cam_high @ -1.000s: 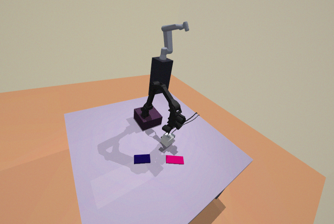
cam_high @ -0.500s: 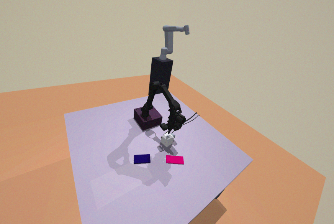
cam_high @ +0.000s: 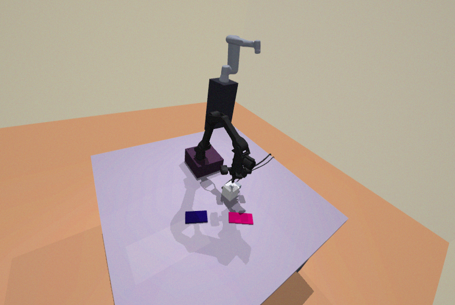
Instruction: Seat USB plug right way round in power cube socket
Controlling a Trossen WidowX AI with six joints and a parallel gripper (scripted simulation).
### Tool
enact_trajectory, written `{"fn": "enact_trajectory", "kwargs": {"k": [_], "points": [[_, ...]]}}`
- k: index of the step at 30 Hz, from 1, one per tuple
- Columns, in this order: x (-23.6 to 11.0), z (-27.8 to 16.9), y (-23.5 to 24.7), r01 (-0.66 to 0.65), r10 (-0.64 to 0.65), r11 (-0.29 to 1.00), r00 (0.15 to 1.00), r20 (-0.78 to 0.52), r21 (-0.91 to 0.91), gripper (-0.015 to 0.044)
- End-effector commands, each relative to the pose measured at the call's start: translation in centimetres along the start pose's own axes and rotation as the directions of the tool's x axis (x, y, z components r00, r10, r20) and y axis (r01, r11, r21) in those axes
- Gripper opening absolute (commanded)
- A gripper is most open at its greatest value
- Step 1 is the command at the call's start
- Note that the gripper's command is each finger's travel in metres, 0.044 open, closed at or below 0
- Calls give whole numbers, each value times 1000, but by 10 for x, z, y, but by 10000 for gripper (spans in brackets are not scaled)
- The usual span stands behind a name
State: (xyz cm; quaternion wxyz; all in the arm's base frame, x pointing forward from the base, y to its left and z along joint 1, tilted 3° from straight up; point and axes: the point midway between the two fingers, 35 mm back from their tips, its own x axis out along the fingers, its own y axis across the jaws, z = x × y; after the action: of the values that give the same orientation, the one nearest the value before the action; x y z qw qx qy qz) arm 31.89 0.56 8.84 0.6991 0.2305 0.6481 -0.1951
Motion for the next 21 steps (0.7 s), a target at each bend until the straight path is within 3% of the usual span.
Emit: {"fn": "enact_trajectory", "kwargs": {"k": [1,21], "points": [[0,0,0,0,0,995,1000,0,100,0],[0,0,0,0,-1,812,1000,0,584,0]]}}
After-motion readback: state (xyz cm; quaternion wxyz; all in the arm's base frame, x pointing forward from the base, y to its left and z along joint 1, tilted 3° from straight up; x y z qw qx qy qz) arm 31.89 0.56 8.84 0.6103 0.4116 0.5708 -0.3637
